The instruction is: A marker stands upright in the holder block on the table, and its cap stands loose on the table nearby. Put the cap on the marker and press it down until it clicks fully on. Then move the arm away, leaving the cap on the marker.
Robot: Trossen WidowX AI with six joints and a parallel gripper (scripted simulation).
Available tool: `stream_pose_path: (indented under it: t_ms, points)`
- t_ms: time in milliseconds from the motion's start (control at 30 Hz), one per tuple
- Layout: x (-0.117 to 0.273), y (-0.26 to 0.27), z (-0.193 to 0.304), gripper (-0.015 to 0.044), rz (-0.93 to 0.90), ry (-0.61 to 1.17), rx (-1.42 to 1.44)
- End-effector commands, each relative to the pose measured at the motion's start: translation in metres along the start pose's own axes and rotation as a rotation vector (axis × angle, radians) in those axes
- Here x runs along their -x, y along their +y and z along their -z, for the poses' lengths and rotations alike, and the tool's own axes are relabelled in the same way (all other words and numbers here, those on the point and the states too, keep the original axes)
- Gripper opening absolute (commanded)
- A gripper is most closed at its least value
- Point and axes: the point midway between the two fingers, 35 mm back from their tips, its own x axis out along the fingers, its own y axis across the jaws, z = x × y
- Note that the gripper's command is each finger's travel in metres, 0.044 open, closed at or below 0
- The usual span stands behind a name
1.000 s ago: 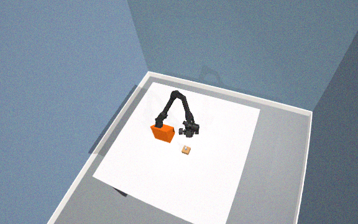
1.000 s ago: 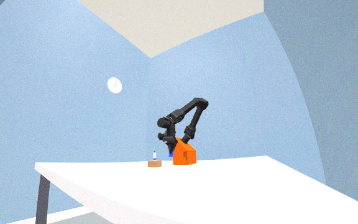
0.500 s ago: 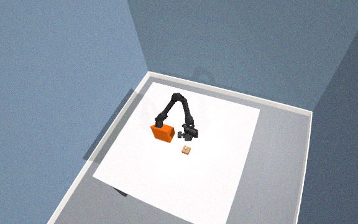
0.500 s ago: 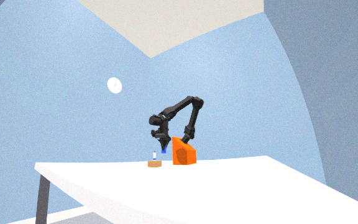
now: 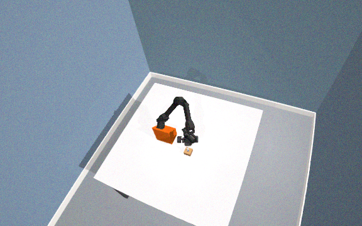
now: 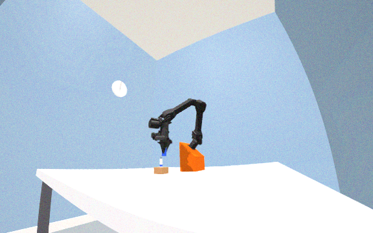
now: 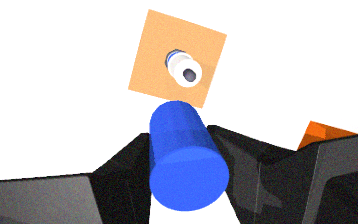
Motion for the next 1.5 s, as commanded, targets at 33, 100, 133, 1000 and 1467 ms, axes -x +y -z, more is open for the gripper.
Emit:
stream_pose_path:
  t_ms: [33,100,133,1000,1467]
  points:
    - [0.01,-0.008,-0.018,0.0,-0.004,0.003,0.007]
    - [0.012,-0.011,-0.024,0.0,-0.005,0.007,0.008]
    - [0.013,-0.012,-0.025,0.0,-0.006,0.008,0.008]
    - [-0.018,-0.011,-0.026,0.0,-0.006,0.008,0.008]
    - [-0.04,-0.012,-0.025,0.0,-0.006,0.009,0.008]
